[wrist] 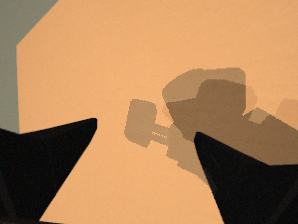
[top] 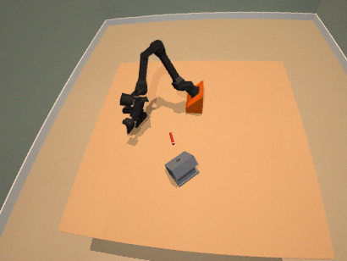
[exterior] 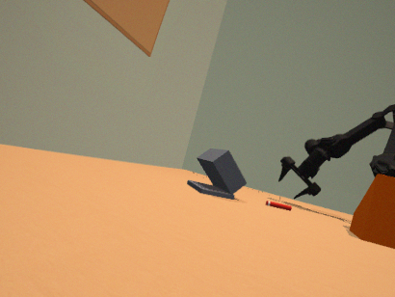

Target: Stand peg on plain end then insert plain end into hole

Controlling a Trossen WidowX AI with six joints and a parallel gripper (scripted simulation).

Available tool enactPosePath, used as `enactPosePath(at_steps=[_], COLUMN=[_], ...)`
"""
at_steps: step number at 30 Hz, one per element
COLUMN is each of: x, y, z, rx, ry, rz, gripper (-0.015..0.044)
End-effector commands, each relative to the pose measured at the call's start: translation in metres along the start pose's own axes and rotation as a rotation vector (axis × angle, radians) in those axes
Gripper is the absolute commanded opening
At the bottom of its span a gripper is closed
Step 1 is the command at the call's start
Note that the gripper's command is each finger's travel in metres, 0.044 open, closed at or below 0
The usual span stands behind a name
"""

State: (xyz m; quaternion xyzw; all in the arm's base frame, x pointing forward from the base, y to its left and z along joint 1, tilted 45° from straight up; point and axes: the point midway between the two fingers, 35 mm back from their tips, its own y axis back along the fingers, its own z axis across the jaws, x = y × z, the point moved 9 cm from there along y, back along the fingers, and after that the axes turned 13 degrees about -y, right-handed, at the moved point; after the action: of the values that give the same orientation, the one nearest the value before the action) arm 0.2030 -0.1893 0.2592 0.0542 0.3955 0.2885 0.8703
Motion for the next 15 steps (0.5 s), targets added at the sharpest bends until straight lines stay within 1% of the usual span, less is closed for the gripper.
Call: enactPosePath(at_steps=[1, 15], x=[0.016, 0.064], y=[-0.004, -0.006], z=[0.005, 0.014], rx=[0.044, 0.149], ry=[0.117, 0.480], rz=[0.058, 0.236], gripper=[0.0440, 0.0440])
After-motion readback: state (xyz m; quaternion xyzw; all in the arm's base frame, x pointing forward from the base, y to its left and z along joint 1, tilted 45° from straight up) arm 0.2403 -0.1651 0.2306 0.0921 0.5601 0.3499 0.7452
